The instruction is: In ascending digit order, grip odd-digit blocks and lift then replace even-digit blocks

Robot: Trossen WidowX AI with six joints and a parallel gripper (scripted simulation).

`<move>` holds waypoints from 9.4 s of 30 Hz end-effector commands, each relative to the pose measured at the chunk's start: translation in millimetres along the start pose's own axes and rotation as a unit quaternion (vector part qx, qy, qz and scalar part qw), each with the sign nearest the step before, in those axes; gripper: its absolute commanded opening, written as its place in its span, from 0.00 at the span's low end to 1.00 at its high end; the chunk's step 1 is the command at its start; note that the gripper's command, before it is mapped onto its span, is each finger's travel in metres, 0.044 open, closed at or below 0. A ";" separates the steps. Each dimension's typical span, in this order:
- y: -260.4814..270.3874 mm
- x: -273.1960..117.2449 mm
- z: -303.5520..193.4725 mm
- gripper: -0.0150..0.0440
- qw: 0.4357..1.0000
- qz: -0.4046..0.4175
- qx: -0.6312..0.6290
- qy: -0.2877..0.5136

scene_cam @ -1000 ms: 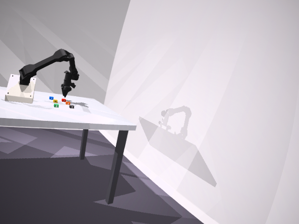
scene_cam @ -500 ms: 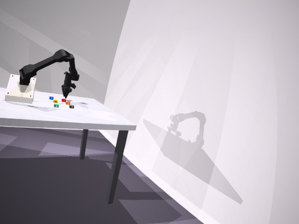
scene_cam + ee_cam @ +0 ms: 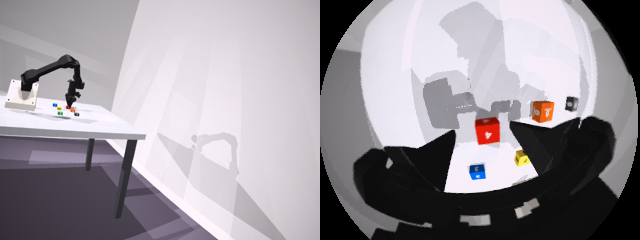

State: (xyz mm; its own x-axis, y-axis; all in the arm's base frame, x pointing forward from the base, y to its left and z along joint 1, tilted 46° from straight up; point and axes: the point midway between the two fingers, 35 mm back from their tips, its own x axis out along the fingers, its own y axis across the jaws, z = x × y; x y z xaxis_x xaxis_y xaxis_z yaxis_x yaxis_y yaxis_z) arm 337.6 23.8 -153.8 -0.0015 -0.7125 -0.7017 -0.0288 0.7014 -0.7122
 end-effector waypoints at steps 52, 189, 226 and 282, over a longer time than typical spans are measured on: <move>-0.2 -12.5 -1.7 0.46 1.000 -0.003 -0.003 0.000; -118.3 2.4 13.3 0.46 1.000 -0.006 -0.004 0.001; -118.0 -12.7 13.4 0.46 1.000 -0.006 -0.004 0.001; -115.6 -84.3 16.2 0.75 1.000 -0.003 -0.004 0.001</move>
State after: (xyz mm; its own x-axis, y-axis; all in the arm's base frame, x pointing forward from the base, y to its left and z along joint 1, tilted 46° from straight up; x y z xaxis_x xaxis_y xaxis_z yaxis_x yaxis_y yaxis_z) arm 352.9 -24.9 -36.8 -0.0194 -0.7251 -0.6884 -0.0430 0.6885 -0.7240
